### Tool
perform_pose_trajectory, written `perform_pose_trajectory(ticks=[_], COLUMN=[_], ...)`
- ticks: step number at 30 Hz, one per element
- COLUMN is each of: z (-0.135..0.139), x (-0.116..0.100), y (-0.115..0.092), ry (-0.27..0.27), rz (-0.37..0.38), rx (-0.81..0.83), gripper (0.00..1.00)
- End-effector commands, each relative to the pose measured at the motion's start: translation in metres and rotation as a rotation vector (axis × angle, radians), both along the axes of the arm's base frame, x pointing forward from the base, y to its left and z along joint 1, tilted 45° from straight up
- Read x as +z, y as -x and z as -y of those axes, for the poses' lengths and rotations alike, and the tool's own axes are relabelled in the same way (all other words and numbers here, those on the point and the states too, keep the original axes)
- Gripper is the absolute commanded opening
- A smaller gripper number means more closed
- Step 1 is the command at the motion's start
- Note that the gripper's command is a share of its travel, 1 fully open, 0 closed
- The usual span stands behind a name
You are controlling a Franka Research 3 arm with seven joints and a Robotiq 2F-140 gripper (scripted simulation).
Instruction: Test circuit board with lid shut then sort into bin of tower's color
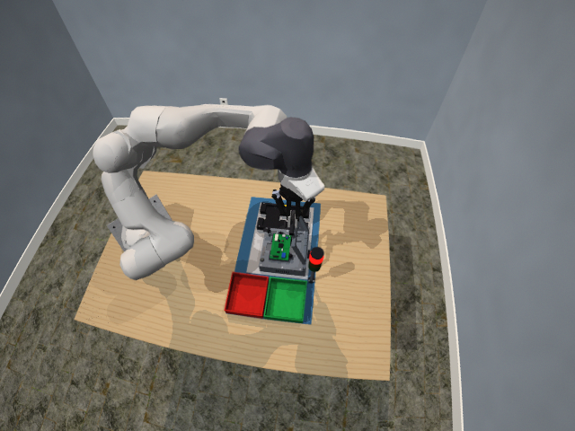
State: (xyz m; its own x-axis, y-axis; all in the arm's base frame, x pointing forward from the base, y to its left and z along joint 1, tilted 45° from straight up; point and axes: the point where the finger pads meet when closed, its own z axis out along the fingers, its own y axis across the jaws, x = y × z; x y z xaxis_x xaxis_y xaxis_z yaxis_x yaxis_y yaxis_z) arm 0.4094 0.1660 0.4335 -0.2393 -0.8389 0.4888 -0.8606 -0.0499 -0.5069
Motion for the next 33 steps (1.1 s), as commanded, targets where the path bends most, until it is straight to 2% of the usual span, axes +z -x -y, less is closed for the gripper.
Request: perform_pose_trajectory(ticks=[1,9,22,33], z=[-0.001,-0.003,-0.010,-0.011], x=[0.000,0.005,0.031,0.039], y=[-0.001,-0.006,-0.037,-0.050], ry=[-0.001,-0.001,-0.001,-0.001], rz=[0.002,0.002,0.002,0.002], rx=[0.003,0.003,0.003,0.003], gripper=[0.00,0.00,0.00,0.00])
